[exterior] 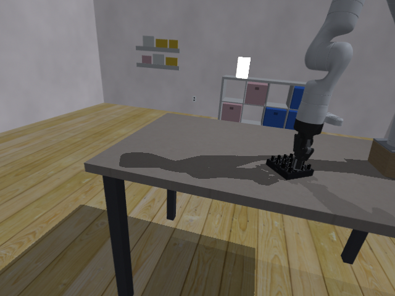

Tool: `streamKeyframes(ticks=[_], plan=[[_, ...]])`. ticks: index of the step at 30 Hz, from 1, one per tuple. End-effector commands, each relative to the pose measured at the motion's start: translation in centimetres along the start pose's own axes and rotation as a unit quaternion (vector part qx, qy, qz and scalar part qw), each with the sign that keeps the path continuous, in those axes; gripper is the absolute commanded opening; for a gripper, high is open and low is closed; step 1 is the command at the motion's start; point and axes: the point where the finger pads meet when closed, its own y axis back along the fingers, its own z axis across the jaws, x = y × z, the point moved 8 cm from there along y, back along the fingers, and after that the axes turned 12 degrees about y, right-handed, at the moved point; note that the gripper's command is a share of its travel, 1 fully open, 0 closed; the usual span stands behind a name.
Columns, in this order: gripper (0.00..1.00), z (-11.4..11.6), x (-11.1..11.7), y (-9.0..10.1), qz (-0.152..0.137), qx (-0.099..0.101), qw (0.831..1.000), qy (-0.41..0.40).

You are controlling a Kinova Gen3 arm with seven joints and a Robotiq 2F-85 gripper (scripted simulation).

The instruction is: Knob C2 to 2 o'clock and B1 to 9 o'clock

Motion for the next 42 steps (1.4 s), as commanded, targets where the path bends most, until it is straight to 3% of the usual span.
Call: streamKeyframes(ticks=[1,18,42], plan=[[0.08,-0.05,-0.04,-0.01,0.000,-0.002,1.000,0.022],[0.08,-0.05,-0.04,-0.01,0.000,-0.002,0.985,0.175],[0.08,-0.05,-0.04,-0.01,0.000,-0.002,0.961,0.275]])
